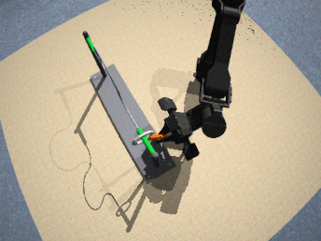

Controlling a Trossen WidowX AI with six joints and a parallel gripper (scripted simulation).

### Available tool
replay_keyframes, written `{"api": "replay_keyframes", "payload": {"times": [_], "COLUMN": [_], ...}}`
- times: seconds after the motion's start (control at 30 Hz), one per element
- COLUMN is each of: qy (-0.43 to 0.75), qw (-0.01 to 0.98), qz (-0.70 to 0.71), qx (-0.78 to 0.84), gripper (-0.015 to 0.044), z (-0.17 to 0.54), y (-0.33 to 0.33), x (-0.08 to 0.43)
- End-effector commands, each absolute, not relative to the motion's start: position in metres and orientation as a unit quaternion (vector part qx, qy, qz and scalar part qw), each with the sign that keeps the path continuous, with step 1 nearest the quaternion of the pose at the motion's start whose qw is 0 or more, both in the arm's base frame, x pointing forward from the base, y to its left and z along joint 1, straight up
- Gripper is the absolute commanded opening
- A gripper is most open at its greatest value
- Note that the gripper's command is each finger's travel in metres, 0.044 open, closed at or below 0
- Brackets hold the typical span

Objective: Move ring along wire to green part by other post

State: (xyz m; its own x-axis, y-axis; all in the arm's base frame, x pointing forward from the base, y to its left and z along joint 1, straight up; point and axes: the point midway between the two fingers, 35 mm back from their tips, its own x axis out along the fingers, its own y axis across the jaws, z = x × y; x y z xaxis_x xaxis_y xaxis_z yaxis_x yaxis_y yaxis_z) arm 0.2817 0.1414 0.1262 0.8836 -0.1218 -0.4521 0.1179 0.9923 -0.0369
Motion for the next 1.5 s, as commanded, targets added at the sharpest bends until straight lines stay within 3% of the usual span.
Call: {"api": "replay_keyframes", "payload": {"times": [0.0, 0.07, 0.47, 0.93, 1.47], "qy": [0.232, 0.232, 0.234, 0.235, 0.234], "qw": [0.97, 0.97, 0.97, 0.97, 0.97], "qz": [-0.065, -0.065, -0.062, -0.065, -0.065], "qx": [-0.002, -0.002, -0.004, -0.002, -0.002], "gripper": [-0.015, -0.015, 0.016, 0.016, 0.016], "z": [0.125, 0.125, 0.127, 0.147, 0.147], "y": [0.141, 0.141, 0.142, 0.147, 0.147], "x": [0.281, 0.281, 0.28, 0.238, 0.237]}}
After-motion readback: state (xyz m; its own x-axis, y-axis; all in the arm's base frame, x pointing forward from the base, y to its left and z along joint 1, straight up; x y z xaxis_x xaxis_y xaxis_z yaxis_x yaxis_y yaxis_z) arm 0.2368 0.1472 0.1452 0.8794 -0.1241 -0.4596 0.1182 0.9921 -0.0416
